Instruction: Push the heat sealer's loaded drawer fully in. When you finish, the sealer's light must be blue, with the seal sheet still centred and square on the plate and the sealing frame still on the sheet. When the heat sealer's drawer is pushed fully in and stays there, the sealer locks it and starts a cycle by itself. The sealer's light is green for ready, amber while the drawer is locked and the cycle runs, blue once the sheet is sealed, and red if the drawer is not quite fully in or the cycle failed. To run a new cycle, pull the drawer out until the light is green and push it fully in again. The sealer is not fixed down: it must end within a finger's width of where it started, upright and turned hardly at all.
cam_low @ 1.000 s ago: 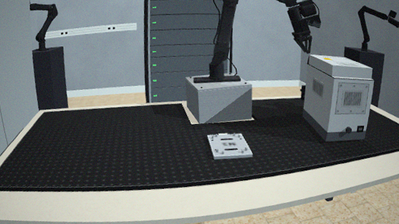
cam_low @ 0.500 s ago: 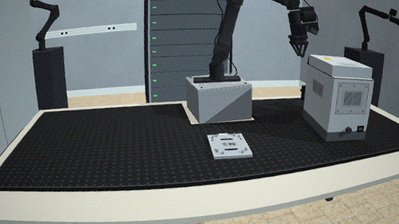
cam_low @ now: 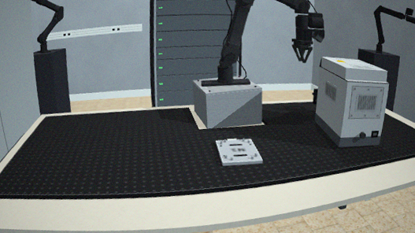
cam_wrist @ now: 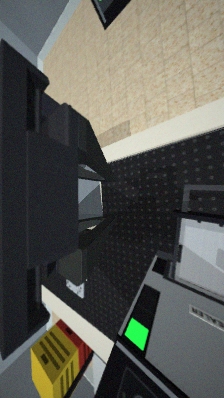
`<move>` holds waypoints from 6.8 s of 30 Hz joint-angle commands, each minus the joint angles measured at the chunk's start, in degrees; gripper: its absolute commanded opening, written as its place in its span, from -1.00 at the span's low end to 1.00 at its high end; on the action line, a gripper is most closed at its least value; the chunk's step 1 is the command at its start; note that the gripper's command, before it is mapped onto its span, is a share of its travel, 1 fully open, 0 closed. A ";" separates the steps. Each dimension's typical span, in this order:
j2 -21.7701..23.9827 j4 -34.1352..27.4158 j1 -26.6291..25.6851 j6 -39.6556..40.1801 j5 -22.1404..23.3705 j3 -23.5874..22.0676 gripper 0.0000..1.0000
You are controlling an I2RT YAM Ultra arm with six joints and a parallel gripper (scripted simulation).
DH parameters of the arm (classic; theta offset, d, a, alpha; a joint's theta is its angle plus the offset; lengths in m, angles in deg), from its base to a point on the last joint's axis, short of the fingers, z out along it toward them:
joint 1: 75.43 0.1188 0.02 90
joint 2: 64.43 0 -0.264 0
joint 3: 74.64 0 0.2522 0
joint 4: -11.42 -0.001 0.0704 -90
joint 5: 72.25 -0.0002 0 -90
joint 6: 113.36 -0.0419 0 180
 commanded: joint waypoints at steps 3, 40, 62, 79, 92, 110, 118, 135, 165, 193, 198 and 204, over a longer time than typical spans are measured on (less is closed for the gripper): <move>3.23 -1.30 3.02 -1.60 0.85 -2.00 -0.10; 3.53 -0.30 2.70 -1.53 0.32 0.23 -0.10; -7.23 2.92 2.83 -4.06 -0.03 5.34 -0.10; -19.69 4.67 2.80 -6.32 -0.16 15.22 -0.10; -30.22 1.88 2.76 -8.58 -0.23 26.24 -0.10; -32.82 1.03 2.70 -8.37 -0.23 31.66 -0.10; -32.81 1.02 2.70 -8.38 -0.23 31.66 -0.10; -32.81 1.02 2.70 -8.38 -0.23 31.66 -0.10; -34.80 6.88 2.63 -8.32 -0.24 26.27 -0.10; -37.44 13.05 2.53 -8.25 -0.25 24.11 -0.10; -37.43 13.09 2.53 -8.24 -0.25 24.03 -0.10; -37.42 13.10 2.53 -8.24 -0.25 24.01 -0.10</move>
